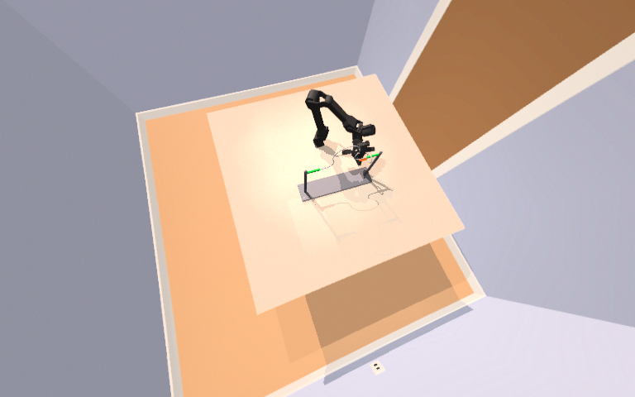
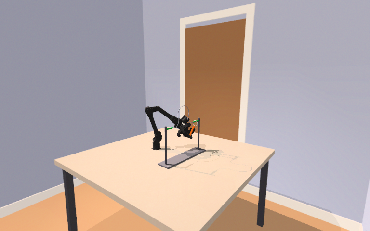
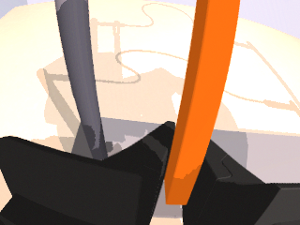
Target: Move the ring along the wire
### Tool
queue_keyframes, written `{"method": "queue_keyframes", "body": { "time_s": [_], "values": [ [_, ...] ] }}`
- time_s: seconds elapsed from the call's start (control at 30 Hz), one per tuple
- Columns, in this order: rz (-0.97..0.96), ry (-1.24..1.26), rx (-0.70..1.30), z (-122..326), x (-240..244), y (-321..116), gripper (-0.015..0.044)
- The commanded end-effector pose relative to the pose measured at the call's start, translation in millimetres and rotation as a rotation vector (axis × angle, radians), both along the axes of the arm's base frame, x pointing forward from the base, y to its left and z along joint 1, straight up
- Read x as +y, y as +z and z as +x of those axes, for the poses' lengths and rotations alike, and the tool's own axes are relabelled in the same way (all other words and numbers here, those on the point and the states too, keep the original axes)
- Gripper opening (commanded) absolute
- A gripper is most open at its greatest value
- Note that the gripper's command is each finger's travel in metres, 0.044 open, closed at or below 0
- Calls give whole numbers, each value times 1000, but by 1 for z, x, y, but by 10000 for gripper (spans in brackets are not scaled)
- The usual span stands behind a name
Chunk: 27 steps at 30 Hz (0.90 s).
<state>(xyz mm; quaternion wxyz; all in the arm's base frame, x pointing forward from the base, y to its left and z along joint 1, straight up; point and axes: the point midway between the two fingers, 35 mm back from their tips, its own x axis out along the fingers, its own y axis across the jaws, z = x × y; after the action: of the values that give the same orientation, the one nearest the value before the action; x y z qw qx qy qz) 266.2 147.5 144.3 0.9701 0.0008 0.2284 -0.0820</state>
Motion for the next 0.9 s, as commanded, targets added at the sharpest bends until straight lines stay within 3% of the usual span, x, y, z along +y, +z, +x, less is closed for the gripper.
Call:
{"method": "queue_keyframes", "body": {
  "time_s": [0.0, 0.07, 0.53, 0.87],
  "values": [
    [0, 0, 0, 0, 0, 0, 113],
    [1, -1, 1, -2, 1, 1, 160],
    [6, -5, 3, -42, 8, 20, 160],
    [6, -5, 2, -44, 8, 21, 160]
  ]
}}
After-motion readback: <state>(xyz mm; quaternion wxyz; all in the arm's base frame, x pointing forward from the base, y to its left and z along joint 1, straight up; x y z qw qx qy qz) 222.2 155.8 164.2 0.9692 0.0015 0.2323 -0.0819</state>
